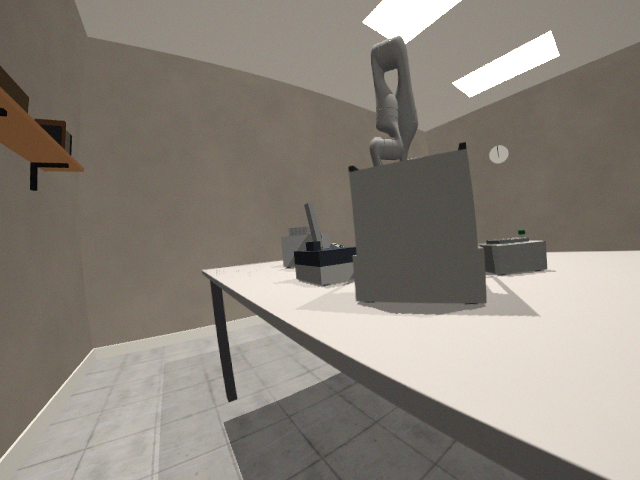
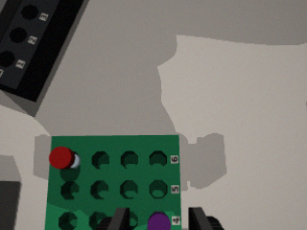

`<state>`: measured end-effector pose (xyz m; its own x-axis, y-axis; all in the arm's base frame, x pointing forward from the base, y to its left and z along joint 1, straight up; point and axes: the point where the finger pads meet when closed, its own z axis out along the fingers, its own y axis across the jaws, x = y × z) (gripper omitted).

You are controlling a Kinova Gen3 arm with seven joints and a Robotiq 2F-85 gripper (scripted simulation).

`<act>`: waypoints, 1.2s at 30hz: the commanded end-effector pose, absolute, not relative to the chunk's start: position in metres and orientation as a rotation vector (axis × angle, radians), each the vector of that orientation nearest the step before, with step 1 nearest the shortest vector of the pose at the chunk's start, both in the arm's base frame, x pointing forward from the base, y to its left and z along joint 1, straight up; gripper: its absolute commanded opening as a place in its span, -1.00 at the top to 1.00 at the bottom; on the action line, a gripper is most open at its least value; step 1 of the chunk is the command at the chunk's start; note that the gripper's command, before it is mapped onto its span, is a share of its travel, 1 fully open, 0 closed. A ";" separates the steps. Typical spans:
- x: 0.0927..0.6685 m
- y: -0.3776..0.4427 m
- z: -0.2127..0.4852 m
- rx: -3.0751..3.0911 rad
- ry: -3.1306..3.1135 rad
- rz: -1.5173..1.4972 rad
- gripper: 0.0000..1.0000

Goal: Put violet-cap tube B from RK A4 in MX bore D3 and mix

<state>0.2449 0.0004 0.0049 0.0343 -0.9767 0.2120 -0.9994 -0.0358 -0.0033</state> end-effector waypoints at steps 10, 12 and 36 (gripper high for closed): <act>0.245 0.000 0.002 2.149 -2.075 0.235 0.17; 0.245 0.000 0.001 2.149 -2.075 0.235 0.17; 0.245 0.001 0.000 2.149 -2.075 0.235 0.80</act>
